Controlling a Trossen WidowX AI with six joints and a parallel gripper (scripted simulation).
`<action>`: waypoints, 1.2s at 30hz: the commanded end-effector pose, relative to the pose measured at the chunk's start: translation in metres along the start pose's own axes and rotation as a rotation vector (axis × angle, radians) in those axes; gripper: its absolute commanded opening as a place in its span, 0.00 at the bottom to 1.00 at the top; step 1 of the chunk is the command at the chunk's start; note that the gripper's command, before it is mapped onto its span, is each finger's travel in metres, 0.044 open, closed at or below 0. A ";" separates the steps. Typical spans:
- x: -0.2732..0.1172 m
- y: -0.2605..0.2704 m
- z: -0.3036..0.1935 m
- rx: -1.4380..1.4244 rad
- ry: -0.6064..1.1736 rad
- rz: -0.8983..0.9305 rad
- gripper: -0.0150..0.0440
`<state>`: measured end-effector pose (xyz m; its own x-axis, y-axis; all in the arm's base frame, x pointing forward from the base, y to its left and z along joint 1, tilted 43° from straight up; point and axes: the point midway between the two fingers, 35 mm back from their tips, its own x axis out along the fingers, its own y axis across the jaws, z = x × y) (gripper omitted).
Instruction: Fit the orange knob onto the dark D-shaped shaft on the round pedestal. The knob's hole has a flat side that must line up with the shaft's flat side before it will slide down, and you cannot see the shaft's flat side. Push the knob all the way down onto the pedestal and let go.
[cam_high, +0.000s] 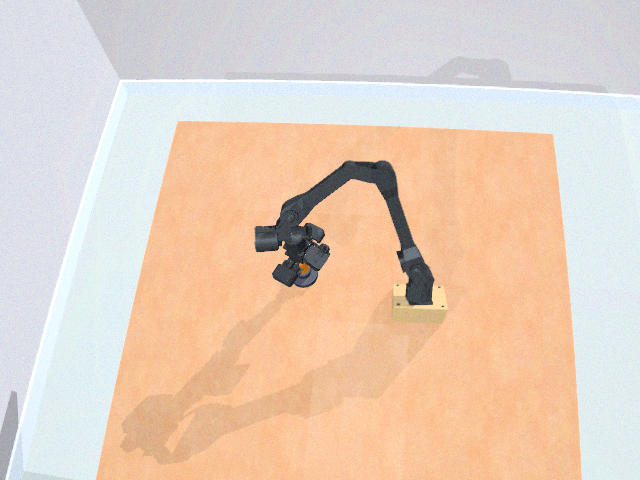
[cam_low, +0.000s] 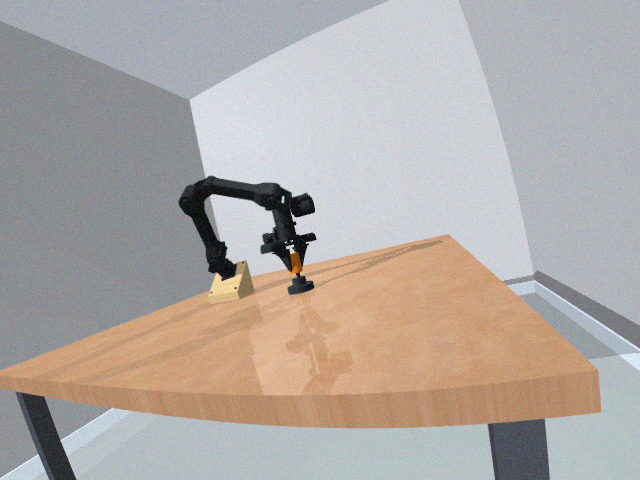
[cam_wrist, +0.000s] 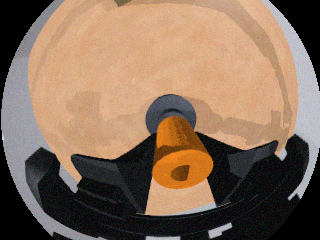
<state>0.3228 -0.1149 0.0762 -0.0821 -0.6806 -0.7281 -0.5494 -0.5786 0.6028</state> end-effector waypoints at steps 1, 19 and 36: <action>0.001 0.001 0.003 -0.005 -0.001 0.002 0.25; -0.002 0.000 -0.001 -0.214 -0.001 0.002 0.25; -0.002 0.000 -0.002 -0.214 -0.001 0.002 0.25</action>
<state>0.3245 -0.1156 0.0768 -0.0858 -0.6802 -0.7280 -0.3618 -0.6595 0.6588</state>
